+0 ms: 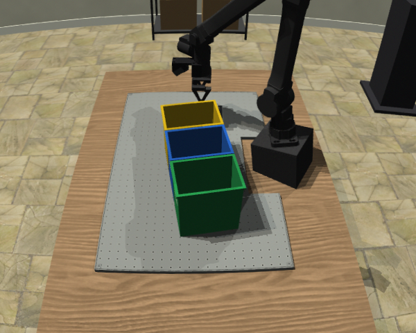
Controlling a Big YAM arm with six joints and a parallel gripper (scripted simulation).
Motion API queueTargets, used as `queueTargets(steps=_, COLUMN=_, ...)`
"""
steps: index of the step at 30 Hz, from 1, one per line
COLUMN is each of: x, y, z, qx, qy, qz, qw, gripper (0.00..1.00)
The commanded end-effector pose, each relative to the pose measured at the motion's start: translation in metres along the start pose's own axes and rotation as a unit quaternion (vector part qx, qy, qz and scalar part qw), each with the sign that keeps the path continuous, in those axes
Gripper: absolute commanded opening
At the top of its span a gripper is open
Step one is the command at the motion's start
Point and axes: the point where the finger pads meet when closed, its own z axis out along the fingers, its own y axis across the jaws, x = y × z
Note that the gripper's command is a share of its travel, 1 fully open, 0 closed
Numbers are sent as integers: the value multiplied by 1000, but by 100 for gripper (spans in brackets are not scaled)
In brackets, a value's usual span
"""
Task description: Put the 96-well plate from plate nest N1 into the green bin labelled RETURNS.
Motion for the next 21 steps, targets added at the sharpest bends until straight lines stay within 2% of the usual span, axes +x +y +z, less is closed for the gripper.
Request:
queueTargets(steps=1, x=-1, y=4, z=13, qx=-3, qy=4, qz=1, qw=1000, gripper=100)
queueTargets(steps=21, x=-1, y=5, z=43, qx=-3, qy=4, qz=1, qw=1000, gripper=100)
